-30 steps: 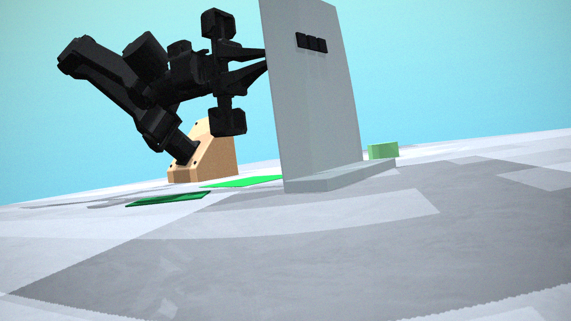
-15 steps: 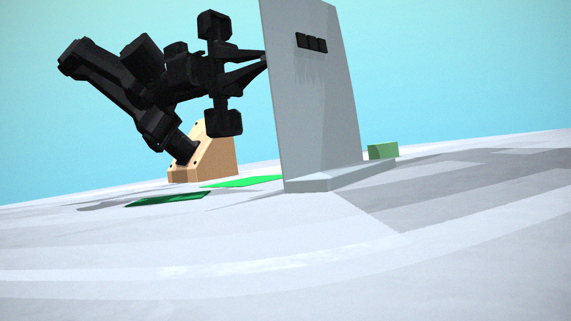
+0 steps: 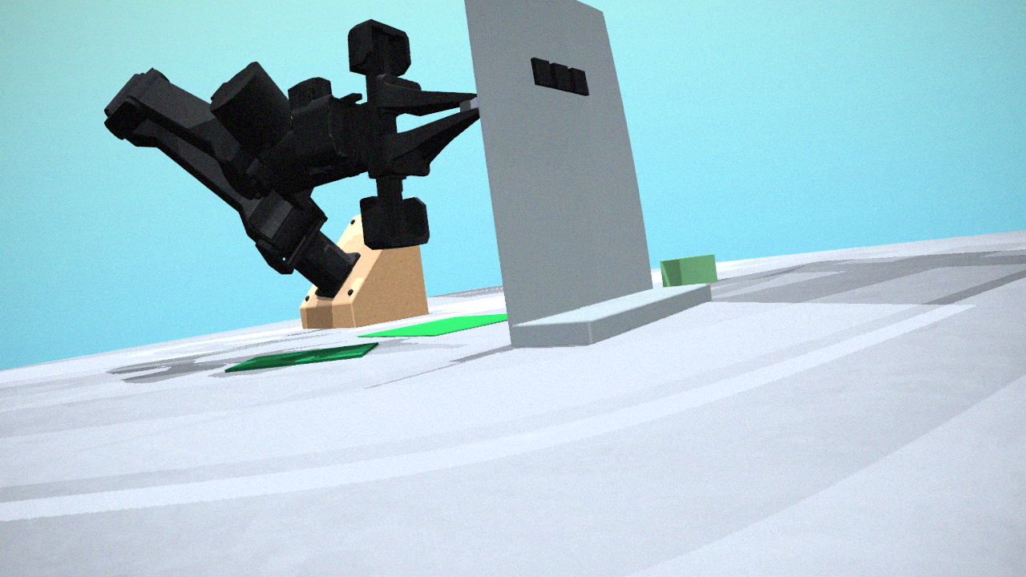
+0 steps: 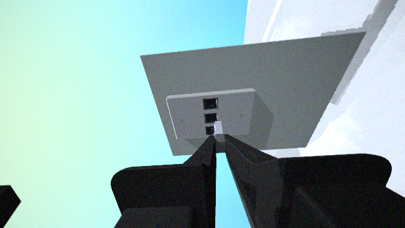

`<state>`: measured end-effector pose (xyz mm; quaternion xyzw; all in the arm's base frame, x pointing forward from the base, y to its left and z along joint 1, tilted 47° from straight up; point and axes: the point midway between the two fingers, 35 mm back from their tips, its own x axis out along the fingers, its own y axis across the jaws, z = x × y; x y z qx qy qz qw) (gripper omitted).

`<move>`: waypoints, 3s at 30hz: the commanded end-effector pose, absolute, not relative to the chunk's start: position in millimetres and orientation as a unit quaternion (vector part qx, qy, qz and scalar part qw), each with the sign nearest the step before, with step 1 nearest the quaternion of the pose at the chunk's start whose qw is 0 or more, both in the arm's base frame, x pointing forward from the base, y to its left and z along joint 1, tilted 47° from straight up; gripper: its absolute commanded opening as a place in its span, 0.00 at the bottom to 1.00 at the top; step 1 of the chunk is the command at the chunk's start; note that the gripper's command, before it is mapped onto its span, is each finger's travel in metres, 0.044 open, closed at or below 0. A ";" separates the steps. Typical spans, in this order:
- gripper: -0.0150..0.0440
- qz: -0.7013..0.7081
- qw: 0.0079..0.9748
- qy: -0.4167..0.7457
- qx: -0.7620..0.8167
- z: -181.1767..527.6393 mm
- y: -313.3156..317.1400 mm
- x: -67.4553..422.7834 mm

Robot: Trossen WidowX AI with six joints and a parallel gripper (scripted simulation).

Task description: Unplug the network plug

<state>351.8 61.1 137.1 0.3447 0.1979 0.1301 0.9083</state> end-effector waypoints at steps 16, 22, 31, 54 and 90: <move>0.25 0.132 0.908 0.200 0.343 137.9 58.8 343.6; 0.25 0.132 0.908 0.200 0.343 138.5 57.9 341.3; 0.25 0.132 0.908 0.200 0.343 139.4 56.6 337.9; 0.25 0.131 0.908 0.201 0.344 161.6 84.5 319.5; 0.25 -0.209 0.834 0.287 0.422 74.4 75.8 286.1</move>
